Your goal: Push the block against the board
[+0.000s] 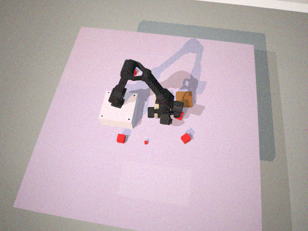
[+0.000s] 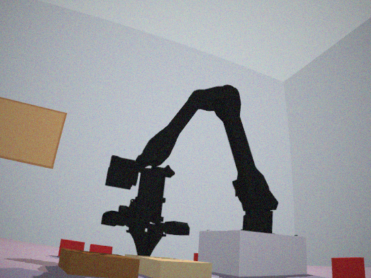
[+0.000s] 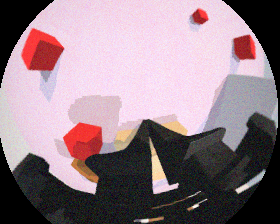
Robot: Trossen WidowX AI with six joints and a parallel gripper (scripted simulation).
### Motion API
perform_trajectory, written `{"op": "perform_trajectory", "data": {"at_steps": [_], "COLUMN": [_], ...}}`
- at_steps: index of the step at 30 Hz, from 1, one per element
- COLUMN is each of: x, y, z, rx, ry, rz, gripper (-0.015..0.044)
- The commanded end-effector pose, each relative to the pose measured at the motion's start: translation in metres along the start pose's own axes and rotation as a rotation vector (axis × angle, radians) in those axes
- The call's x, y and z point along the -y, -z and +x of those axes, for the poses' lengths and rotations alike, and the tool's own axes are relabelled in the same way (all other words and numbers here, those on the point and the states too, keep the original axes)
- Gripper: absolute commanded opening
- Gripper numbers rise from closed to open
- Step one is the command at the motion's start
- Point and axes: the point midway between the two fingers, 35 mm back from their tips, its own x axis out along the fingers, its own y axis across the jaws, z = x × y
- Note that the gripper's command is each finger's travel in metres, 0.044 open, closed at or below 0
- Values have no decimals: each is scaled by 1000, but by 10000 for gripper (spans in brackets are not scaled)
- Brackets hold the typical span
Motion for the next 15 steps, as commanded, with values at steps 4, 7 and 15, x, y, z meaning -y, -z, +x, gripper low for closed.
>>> {"op": "perform_trajectory", "data": {"at_steps": [4,7,15], "x": [5,4,2], "y": [14,12,0], "z": [2,2,2], "rx": [-10,-10,-9], "ry": [10,10,10], "rz": [-2,-2,-2], "gripper": [0,0,0]}}
